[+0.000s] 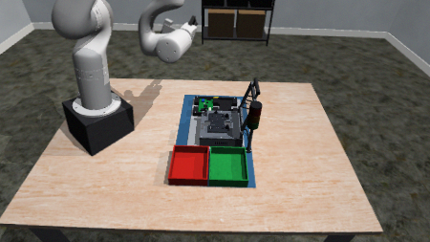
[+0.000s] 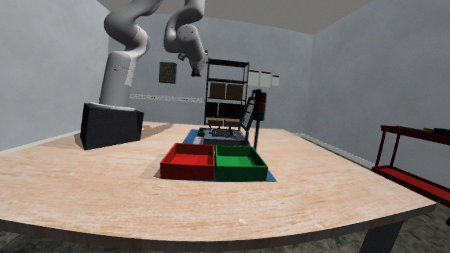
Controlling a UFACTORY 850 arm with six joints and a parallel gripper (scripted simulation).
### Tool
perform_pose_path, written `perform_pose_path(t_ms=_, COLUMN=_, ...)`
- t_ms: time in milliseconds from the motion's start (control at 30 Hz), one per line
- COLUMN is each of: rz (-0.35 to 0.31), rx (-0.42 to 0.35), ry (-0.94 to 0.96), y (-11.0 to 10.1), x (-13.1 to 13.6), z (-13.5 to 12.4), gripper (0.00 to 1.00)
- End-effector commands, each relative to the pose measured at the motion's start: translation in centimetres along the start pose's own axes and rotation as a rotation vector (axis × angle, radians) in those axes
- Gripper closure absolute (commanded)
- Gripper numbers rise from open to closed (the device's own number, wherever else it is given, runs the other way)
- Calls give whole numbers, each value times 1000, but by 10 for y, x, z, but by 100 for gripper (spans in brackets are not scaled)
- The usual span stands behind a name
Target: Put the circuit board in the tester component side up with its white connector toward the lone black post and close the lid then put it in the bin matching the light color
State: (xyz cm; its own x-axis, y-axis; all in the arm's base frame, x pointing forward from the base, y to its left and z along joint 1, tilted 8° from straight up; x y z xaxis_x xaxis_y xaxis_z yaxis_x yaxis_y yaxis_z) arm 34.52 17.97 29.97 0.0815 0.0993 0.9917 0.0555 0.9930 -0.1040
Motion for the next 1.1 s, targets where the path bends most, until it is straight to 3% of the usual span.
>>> perform_pose_path(t_ms=0, rz=0, rx=0, ry=-1, y=0, x=0, z=0, gripper=0)
perform_pose_path(t_ms=733, rz=9, rx=11, ry=14, y=1, x=-1, z=1, gripper=0)
perform_pose_path(t_ms=1067, rz=128, rx=115, ry=184, y=9, x=-12, z=17, gripper=0)
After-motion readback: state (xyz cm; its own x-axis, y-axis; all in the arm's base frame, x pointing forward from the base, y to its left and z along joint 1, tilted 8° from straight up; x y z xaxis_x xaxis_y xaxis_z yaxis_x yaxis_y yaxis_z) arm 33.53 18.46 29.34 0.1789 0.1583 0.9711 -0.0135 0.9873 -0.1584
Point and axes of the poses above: the point where the finger pads meet when closed, its own y axis out along the fingers, its own x axis across the jaws, z = x × y, the point moved 2 cm from there along -y, back along the fingers, and after that the axes turned 12 degrees about -y, right-handed, at the moved point
